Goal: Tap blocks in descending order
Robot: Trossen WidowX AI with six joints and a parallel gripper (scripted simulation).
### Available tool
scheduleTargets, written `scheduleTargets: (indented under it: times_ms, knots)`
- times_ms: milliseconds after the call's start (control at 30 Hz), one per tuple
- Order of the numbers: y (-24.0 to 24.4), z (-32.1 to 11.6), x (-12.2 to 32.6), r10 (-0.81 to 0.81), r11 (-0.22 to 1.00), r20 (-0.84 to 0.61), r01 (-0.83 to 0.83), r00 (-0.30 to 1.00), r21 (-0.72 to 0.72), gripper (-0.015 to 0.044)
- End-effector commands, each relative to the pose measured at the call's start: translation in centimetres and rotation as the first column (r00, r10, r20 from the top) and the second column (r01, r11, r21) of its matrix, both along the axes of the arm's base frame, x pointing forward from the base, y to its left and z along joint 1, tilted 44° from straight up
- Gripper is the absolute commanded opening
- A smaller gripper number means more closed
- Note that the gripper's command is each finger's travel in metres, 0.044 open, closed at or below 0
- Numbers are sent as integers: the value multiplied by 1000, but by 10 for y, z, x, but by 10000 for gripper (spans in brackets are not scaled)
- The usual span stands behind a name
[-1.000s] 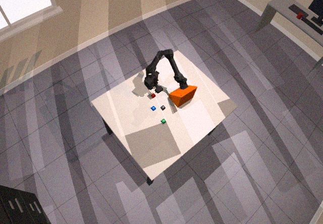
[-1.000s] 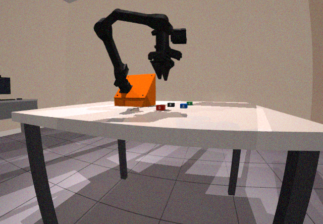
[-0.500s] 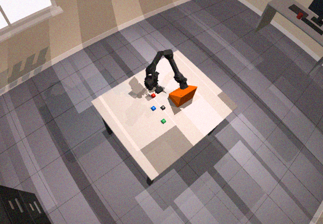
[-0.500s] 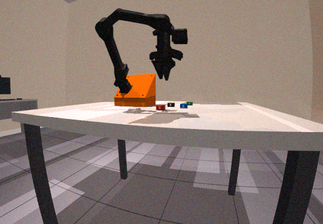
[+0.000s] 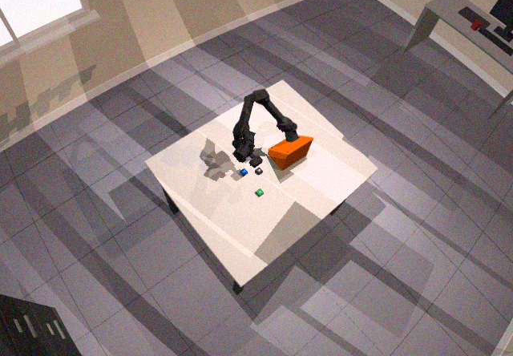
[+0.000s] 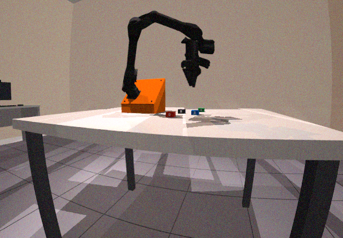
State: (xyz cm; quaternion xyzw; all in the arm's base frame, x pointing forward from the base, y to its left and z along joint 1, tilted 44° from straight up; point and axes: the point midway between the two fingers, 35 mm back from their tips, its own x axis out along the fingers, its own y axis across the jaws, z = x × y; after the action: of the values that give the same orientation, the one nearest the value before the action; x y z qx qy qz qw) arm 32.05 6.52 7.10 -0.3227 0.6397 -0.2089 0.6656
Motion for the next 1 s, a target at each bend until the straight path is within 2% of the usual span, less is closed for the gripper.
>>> scheduleTargets:
  times_ms: [0,433,633,967]
  knots:
    - [2,-2,2,-6,1000,6,6,1000,7,400]
    - [4,-3,0,-6,1000,6,6,1000,7,400]
    - [24,-30,-61,-6,1000,3,6,1000,8,400]
    - [24,-31,-64,-6,1000,3,6,1000,8,400]
